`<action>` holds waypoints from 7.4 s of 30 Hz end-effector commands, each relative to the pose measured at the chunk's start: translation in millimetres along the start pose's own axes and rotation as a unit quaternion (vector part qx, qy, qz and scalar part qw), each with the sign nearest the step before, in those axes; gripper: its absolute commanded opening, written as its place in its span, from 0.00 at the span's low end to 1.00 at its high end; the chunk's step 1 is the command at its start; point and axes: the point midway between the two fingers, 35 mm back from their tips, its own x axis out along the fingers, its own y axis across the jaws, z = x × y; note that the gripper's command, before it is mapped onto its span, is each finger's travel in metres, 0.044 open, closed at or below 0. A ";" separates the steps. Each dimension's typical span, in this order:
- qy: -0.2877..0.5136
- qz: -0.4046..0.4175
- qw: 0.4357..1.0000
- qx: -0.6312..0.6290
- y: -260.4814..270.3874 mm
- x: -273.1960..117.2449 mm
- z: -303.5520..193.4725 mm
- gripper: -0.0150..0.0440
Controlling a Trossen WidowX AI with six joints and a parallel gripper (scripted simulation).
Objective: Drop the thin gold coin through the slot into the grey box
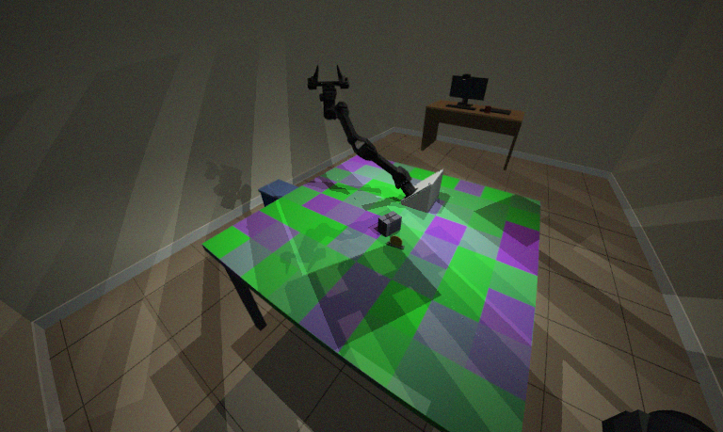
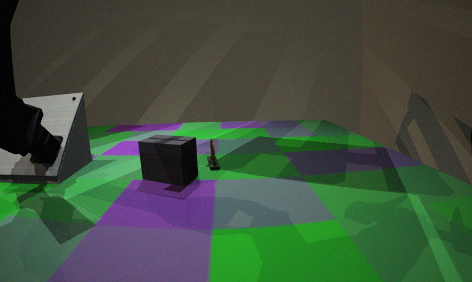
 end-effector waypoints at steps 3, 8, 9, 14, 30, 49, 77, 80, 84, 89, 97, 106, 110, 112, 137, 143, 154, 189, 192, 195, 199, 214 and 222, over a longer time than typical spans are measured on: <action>0.011 0.002 1.000 0.002 -2.3 0.1 -6.9 0.80; 0.080 -0.014 0.997 0.016 -23.2 -3.0 -51.4 0.58; 0.098 -0.023 0.995 0.019 -29.5 -5.0 -62.7 0.53; 0.184 -0.066 0.980 0.038 -56.7 -23.0 -116.8 0.53; 0.453 -0.188 0.864 0.115 -90.0 -160.0 -254.0 0.53; 0.707 -0.274 0.618 0.206 -13.6 -383.5 -275.1 0.53; 0.924 -0.240 0.133 0.267 187.9 -569.9 14.8 0.53; 0.935 -0.222 0.079 0.266 202.5 -569.2 63.5 0.53; 0.945 -0.193 0.010 0.262 216.5 -561.4 130.0 0.53; 0.954 -0.147 -0.070 0.253 223.9 -542.4 216.0 0.53; 0.954 -0.081 -0.159 0.240 212.3 -500.6 324.8 0.53; 0.948 0.018 -0.253 0.192 161.1 -444.7 449.6 0.53; 0.941 0.073 -0.284 0.168 123.0 -413.6 500.9 0.53; 0.936 0.105 -0.297 0.155 100.8 -397.0 524.9 0.53; 0.861 0.459 -0.196 0.094 -235.9 -256.3 609.6 0.53; 0.862 0.459 -0.196 0.095 -236.0 -272.3 616.9 0.53; 0.862 0.458 -0.195 0.095 -236.8 -302.8 628.4 0.53; 0.862 0.458 -0.194 0.096 -237.2 -352.8 651.2 0.53; 0.862 0.458 -0.194 0.096 -237.4 -357.4 652.7 0.53; 0.862 0.458 -0.194 0.096 -237.5 -359.6 653.5 0.53; 0.862 0.458 -0.194 0.096 -237.5 -359.6 653.5 0.35; 0.851 0.474 -0.202 0.102 -239.1 -351.4 652.6 0.25; 0.853 0.471 -0.201 0.100 -238.1 -332.7 646.0 0.25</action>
